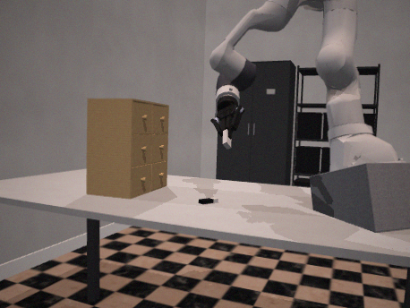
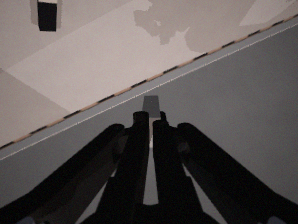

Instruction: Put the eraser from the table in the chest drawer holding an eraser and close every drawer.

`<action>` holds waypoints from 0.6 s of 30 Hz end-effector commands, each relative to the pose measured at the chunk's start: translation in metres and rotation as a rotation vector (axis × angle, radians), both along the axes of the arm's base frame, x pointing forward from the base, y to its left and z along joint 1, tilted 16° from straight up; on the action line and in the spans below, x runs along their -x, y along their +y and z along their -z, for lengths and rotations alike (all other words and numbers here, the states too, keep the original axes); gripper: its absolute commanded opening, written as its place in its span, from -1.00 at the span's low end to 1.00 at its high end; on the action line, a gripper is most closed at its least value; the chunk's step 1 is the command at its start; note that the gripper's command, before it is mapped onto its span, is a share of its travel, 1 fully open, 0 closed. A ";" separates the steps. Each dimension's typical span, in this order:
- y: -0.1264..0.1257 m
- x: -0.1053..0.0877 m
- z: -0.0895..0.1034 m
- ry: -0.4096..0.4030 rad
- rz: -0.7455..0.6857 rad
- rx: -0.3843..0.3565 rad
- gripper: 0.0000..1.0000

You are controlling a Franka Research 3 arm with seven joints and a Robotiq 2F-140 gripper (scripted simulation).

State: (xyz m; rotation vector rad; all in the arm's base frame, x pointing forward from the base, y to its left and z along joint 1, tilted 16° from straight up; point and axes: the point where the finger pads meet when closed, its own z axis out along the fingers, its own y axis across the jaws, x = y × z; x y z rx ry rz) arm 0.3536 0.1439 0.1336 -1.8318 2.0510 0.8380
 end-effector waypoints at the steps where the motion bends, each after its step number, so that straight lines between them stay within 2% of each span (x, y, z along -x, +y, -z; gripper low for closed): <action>1: -0.016 -0.002 0.001 -0.156 -0.229 0.035 -1.00; 6: -0.016 -0.002 0.001 -0.176 -0.258 0.040 -1.00; 7: -0.038 -0.008 -0.002 -0.233 -0.381 0.096 -1.00; 10: -0.038 -0.008 -0.002 -0.281 -0.463 0.112 -1.00; 14: -0.038 -0.008 -0.002 -0.281 -0.463 0.112 -1.00; 15: -0.059 -0.017 -0.008 -0.338 -0.595 0.169 -1.00; 18: -0.059 -0.017 -0.008 -0.373 -0.660 0.181 -1.00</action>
